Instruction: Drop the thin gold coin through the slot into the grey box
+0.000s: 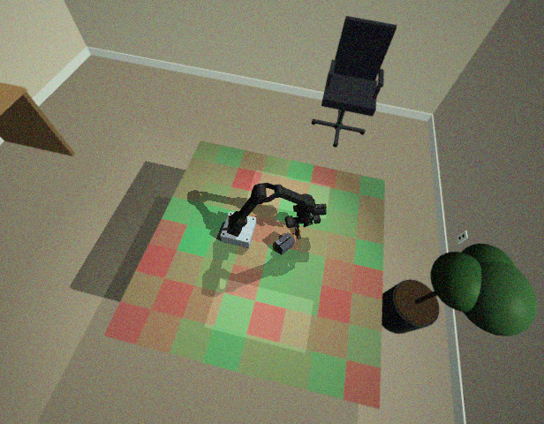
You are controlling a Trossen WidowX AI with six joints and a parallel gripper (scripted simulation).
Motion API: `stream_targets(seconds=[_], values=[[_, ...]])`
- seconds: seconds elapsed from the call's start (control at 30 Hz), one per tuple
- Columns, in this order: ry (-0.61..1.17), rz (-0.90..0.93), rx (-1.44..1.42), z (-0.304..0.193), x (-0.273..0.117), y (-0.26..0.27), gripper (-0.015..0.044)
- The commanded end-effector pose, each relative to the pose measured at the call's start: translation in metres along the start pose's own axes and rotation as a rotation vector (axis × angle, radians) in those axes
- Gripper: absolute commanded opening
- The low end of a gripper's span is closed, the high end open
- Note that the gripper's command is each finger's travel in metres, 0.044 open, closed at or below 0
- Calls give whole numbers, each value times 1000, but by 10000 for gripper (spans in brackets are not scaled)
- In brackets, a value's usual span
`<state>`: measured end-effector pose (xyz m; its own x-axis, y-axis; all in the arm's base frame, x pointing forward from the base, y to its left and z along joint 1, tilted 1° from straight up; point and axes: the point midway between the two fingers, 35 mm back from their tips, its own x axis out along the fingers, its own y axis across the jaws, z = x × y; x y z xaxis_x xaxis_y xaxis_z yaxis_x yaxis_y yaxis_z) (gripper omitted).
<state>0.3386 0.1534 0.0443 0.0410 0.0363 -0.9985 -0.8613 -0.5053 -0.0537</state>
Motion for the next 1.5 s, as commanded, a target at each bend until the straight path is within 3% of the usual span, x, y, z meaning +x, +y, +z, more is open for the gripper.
stream_targets(seconds=[0.0,1.3,1.47], values=[[1,15,-3,0,8,3,161],[1,15,-3,-1,66,5,161],[1,15,-3,-1,66,5,49]])
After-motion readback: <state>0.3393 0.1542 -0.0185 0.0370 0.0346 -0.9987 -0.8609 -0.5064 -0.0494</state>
